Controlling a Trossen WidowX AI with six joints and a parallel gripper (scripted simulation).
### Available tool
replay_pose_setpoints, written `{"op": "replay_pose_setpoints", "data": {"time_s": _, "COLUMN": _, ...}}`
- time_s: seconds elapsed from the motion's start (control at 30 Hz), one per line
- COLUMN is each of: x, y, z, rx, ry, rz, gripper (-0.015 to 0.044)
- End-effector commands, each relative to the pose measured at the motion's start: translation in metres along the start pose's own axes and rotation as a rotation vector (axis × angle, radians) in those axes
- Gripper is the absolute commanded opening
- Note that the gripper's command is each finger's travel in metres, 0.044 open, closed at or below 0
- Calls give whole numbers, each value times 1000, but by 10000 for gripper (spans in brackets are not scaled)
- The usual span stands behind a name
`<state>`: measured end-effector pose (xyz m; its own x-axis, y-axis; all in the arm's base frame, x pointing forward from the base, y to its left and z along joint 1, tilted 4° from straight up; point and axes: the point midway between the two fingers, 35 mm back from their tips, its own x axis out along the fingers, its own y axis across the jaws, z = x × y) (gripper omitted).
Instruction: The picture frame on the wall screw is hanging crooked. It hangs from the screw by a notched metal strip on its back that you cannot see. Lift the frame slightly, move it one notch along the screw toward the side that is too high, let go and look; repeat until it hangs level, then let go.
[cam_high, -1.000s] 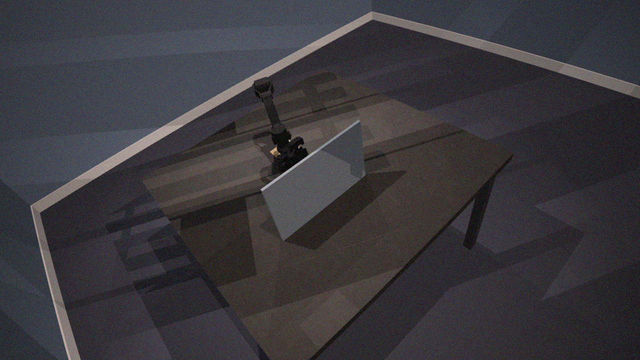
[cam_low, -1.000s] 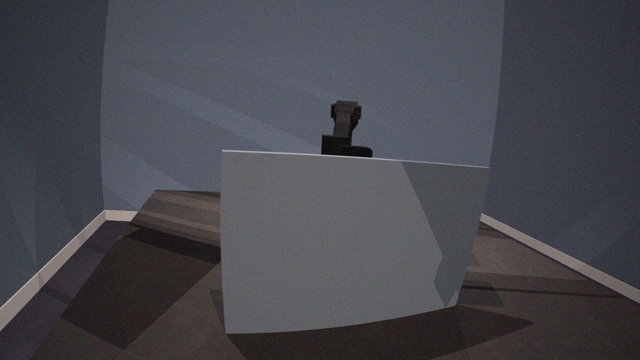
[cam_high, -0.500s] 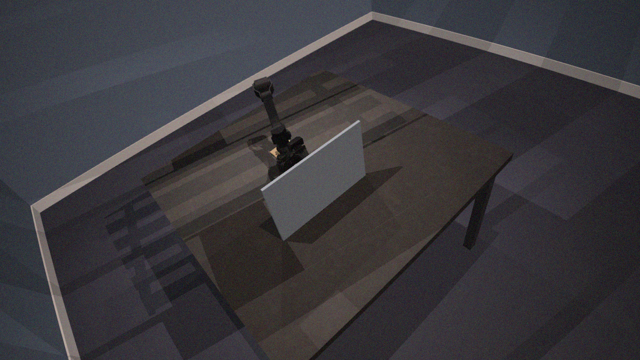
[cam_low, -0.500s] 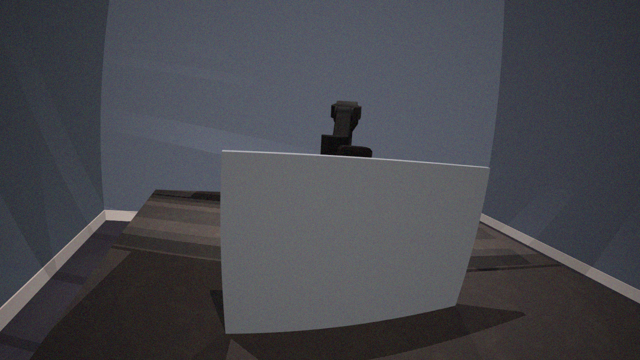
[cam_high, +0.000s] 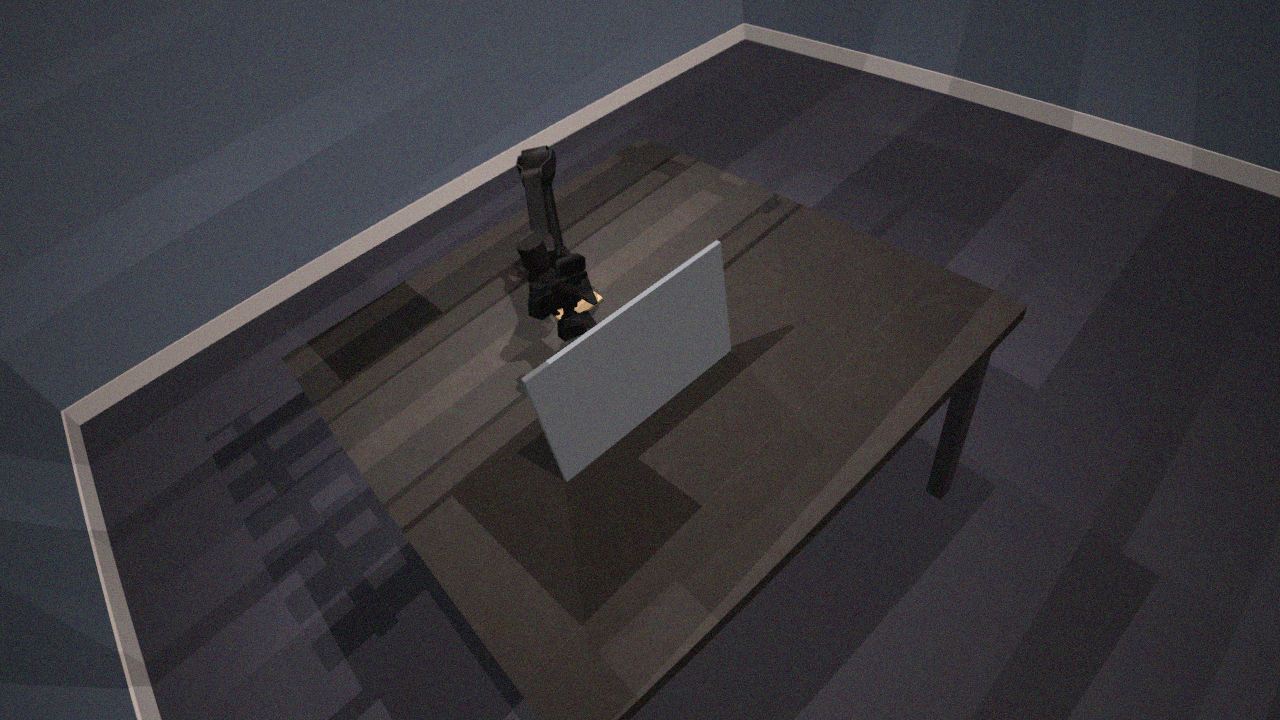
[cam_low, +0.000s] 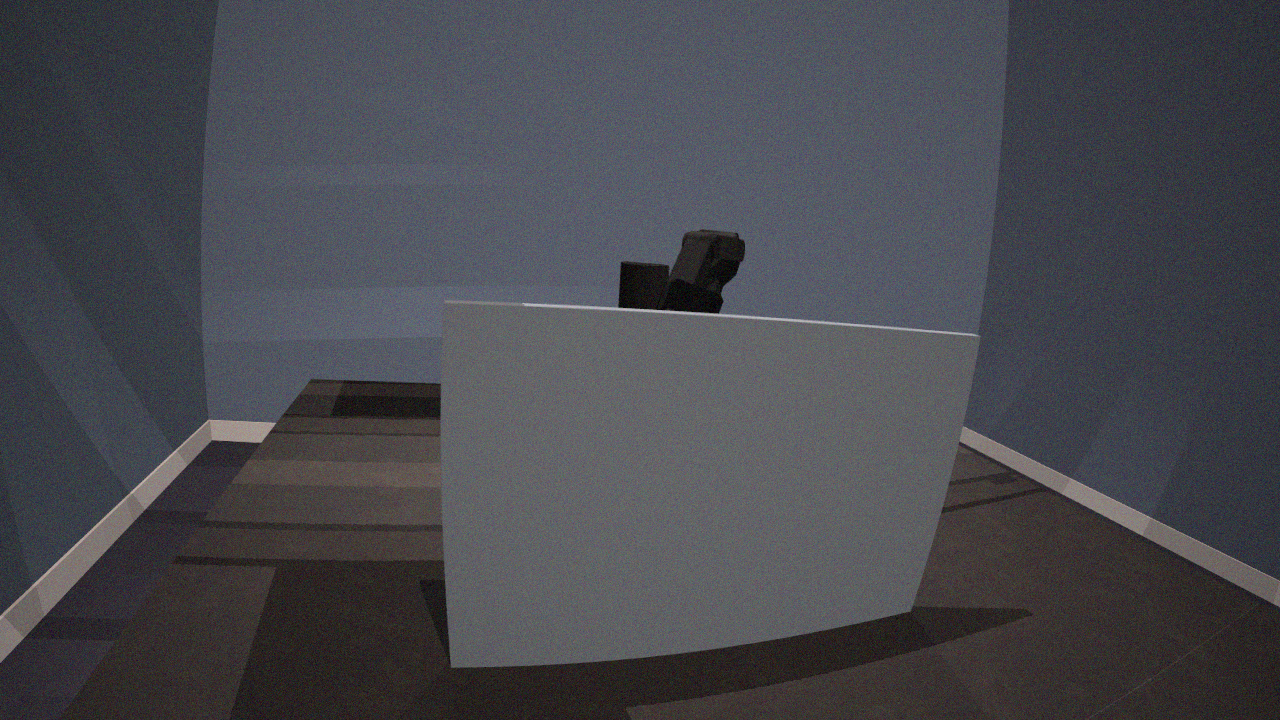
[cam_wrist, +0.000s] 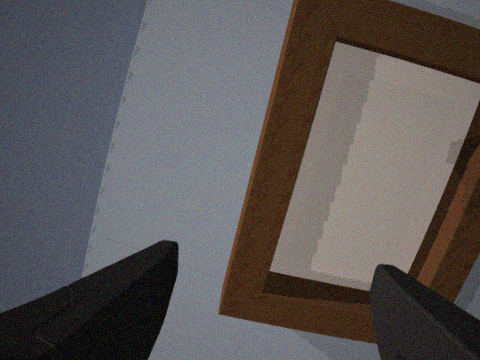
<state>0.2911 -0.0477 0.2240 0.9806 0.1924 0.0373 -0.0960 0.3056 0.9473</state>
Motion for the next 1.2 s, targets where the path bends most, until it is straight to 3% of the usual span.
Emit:
{"op": "replay_pose_setpoints", "data": {"time_s": 0.0, "x": -10, "y": 5, "z": 7, "rx": 2, "ry": -3, "rz": 4, "gripper": 260}}
{"op": "replay_pose_setpoints", "data": {"time_s": 0.43, "x": -102, "y": 39, "z": 1, "rx": -22, "ry": 7, "rz": -8, "gripper": 260}}
{"op": "replay_pose_setpoints", "data": {"time_s": 1.17, "x": -103, "y": 39, "z": 1, "rx": -22, "ry": 7, "rz": -9, "gripper": 260}}
